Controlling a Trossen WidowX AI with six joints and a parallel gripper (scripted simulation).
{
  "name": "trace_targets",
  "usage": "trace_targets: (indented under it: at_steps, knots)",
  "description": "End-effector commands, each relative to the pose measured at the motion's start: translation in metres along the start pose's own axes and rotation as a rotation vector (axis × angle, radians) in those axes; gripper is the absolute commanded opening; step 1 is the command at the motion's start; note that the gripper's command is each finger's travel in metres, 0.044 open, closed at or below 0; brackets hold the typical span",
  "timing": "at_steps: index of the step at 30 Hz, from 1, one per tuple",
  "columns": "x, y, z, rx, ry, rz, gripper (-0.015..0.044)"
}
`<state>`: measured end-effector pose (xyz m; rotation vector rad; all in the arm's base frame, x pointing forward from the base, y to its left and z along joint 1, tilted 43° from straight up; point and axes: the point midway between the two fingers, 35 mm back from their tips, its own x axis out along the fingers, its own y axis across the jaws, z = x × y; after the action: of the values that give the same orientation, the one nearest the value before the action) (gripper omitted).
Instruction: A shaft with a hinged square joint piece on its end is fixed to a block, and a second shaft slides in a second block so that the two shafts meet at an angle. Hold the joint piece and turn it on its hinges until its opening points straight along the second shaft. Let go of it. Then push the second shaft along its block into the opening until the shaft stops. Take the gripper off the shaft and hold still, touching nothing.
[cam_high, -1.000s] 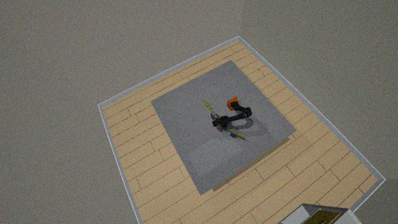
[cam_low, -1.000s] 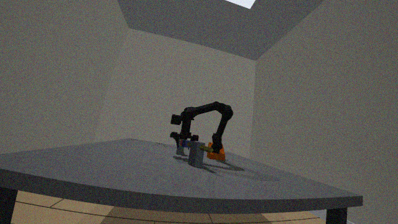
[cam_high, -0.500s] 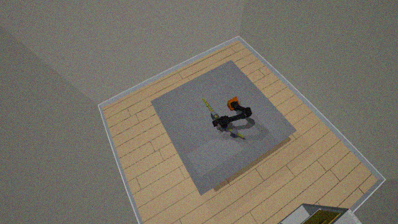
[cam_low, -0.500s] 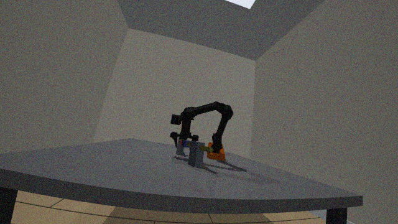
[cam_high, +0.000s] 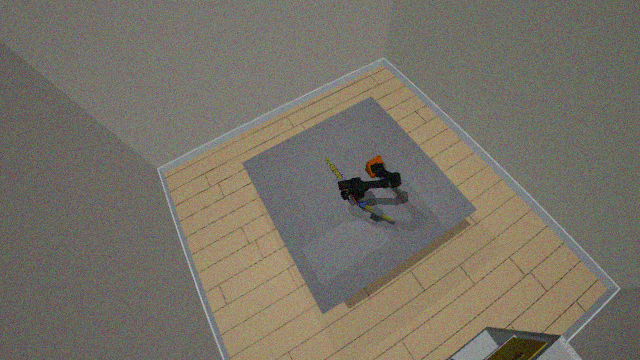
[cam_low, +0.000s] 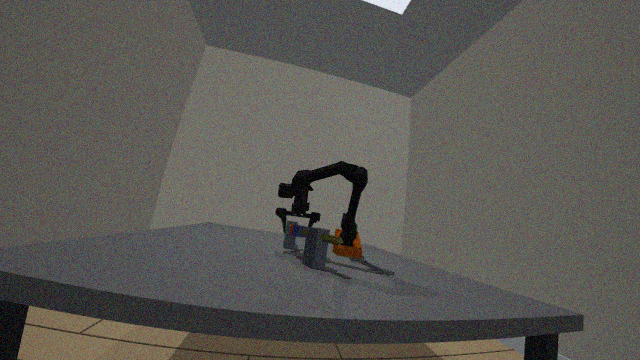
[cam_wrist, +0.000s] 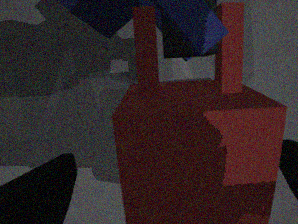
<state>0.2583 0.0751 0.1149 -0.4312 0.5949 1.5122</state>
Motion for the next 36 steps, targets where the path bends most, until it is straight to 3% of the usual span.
trace_targets:
  at_steps: [1, 12, 36]
  knots:
    - [-0.007, -0.002, 0.001, -0.001, -0.090, -0.031, 0.0440]
    - [-0.011, -0.004, 0.002, 0.018, -0.083, -0.040, 0.0440]
    - [-0.139, 0.007, 0.029, 0.725, -0.008, -0.338, 0.0440]
